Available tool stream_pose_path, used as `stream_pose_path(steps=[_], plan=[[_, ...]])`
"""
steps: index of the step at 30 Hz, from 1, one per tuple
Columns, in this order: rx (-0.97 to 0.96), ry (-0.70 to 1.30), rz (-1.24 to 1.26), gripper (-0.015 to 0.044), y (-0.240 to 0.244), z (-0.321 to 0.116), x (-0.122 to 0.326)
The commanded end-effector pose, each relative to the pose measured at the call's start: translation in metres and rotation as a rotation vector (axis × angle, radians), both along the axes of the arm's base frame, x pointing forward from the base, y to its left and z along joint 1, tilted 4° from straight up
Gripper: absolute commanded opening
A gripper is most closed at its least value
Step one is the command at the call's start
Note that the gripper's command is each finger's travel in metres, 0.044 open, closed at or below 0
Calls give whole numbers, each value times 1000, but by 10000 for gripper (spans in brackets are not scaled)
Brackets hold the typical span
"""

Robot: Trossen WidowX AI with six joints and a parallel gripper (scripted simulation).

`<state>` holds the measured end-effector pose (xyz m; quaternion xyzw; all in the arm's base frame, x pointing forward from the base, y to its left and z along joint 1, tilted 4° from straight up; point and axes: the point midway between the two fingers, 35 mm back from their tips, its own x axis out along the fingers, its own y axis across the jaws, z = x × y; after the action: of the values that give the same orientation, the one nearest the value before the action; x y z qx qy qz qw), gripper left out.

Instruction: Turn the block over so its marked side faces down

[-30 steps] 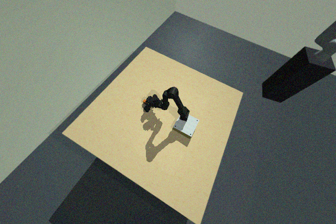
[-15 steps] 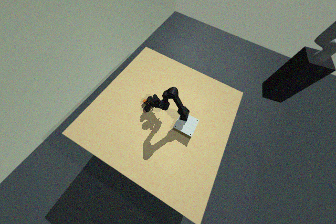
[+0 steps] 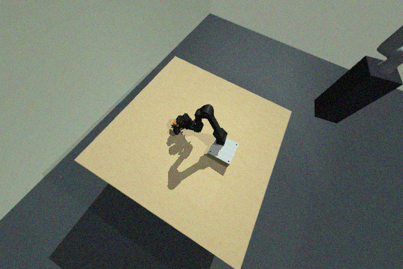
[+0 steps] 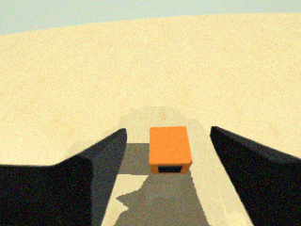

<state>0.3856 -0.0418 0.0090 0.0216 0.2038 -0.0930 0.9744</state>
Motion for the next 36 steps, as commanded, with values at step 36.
stream_pose_path(steps=[36], plan=[[-2, 23, -1, 440, -1, 1, 2]])
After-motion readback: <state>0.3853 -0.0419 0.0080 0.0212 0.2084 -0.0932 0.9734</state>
